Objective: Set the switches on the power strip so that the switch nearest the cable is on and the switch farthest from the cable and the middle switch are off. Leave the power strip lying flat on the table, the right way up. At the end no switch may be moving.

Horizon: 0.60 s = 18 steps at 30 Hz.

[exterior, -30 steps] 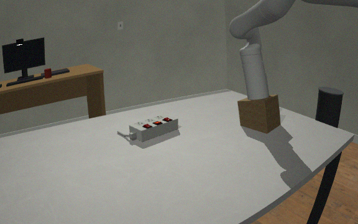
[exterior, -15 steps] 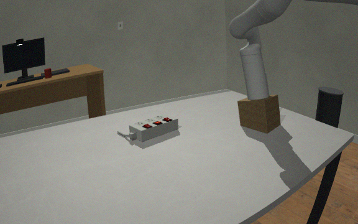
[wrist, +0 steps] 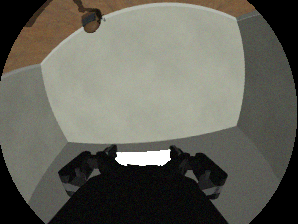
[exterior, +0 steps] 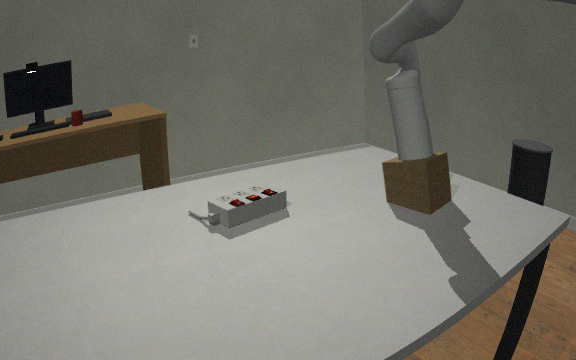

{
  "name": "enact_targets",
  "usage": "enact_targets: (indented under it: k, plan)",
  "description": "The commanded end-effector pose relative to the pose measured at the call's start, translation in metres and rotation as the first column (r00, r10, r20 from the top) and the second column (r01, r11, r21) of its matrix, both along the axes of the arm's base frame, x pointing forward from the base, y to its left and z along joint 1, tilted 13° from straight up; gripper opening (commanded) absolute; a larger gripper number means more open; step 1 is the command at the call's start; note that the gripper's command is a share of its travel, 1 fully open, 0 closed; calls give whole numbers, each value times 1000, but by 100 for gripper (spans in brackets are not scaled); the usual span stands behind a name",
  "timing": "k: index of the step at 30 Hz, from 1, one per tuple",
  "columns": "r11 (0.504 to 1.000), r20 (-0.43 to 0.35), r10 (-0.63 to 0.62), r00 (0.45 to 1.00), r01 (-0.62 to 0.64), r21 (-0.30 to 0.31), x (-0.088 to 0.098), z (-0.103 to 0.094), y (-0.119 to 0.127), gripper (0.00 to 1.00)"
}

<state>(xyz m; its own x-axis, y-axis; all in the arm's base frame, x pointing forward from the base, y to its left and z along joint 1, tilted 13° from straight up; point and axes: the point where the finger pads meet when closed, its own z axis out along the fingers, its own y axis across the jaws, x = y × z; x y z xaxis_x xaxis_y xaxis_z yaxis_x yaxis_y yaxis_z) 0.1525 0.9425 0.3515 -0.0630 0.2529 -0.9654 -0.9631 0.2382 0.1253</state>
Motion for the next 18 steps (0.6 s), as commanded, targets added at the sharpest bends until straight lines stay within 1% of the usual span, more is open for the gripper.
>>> enact_targets:
  k: [1, 5, 6, 14, 15, 18]
  plan:
    - [1000, 3, -8, 1000, 8, 4, 9, 6, -2, 100]
    - [1000, 3, -8, 1000, 8, 4, 9, 6, -2, 100]
    - [1000, 6, 0, 1000, 0, -16, 19, 4, -4, 100]
    - [1000, 6, 0, 1000, 0, -16, 19, 4, -4, 100]
    - [999, 9, 6, 1000, -6, -37, 29, 3, -5, 100]
    - [999, 9, 6, 1000, -6, -37, 29, 3, -5, 100]
